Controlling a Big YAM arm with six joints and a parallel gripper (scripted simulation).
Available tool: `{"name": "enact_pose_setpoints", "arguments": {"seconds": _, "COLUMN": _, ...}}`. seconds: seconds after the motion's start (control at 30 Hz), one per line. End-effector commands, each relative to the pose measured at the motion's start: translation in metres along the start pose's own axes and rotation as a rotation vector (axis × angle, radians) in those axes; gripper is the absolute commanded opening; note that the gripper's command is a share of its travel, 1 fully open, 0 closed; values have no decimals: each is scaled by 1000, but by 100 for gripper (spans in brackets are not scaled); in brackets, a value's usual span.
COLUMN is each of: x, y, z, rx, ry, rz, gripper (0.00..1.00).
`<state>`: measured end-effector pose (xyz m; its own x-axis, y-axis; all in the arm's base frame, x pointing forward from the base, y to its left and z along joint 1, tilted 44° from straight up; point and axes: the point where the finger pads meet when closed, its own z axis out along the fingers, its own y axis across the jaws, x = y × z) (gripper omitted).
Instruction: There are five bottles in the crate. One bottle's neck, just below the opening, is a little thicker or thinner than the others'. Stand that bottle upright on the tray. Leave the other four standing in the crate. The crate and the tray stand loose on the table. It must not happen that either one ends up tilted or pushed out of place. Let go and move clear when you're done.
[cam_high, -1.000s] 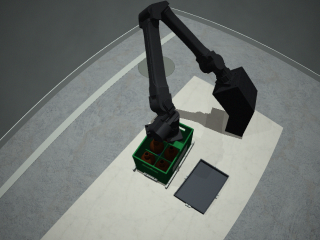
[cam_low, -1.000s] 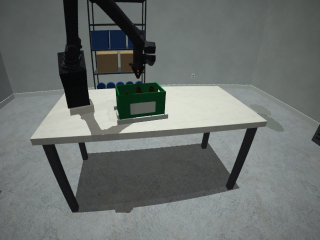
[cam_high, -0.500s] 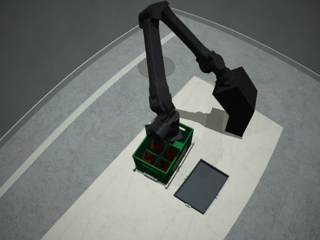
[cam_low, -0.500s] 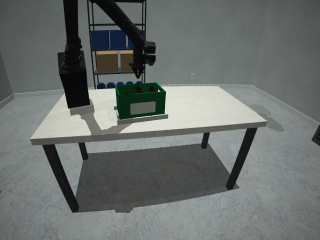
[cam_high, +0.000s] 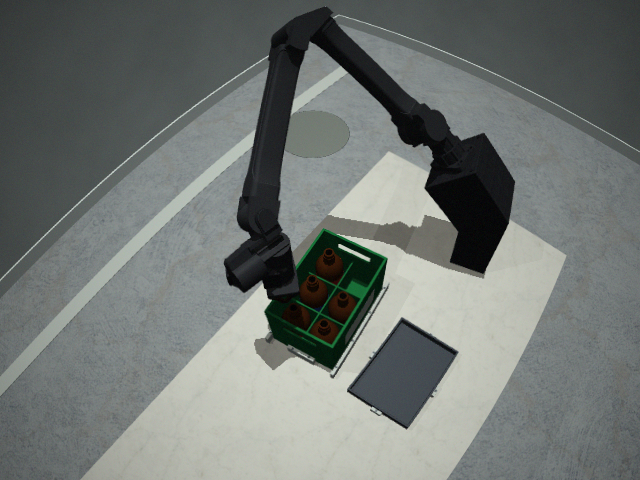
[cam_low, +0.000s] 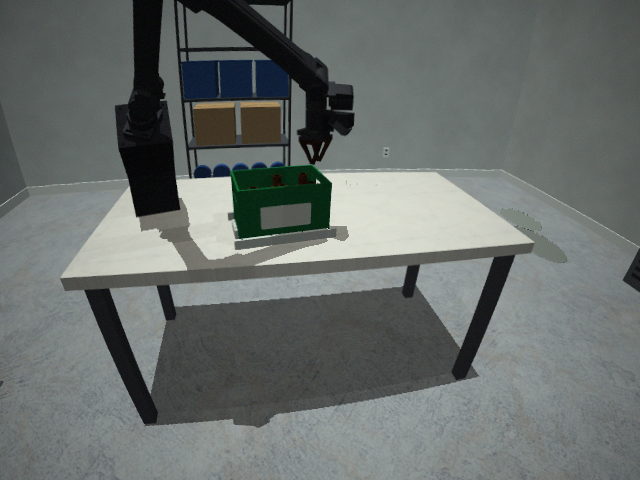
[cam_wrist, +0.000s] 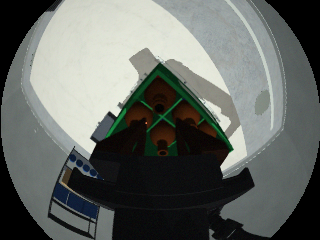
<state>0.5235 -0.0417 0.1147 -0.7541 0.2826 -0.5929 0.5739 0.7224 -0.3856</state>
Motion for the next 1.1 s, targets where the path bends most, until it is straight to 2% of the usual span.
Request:
{"name": "enact_pose_setpoints", "arguments": {"seconds": 0.0, "x": 27, "y": 12, "z": 0, "rx": 1, "ry": 36, "rz": -108, "gripper": 61}}
{"name": "enact_pose_setpoints", "arguments": {"seconds": 0.13, "x": 25, "y": 11, "z": -1, "rx": 1, "ry": 32, "rz": -105, "gripper": 61}}
{"name": "enact_pose_setpoints", "arguments": {"seconds": 0.17, "x": 5, "y": 12, "z": -12, "rx": -18, "ry": 1, "rz": -72, "gripper": 61}}
{"name": "enact_pose_setpoints", "arguments": {"seconds": 0.2, "x": -4, "y": 11, "z": -18, "rx": -29, "ry": -17, "rz": -52, "gripper": 61}}
{"name": "enact_pose_setpoints", "arguments": {"seconds": 1.07, "x": -1, "y": 13, "z": -14, "rx": -26, "ry": -13, "rz": -57, "gripper": 61}}
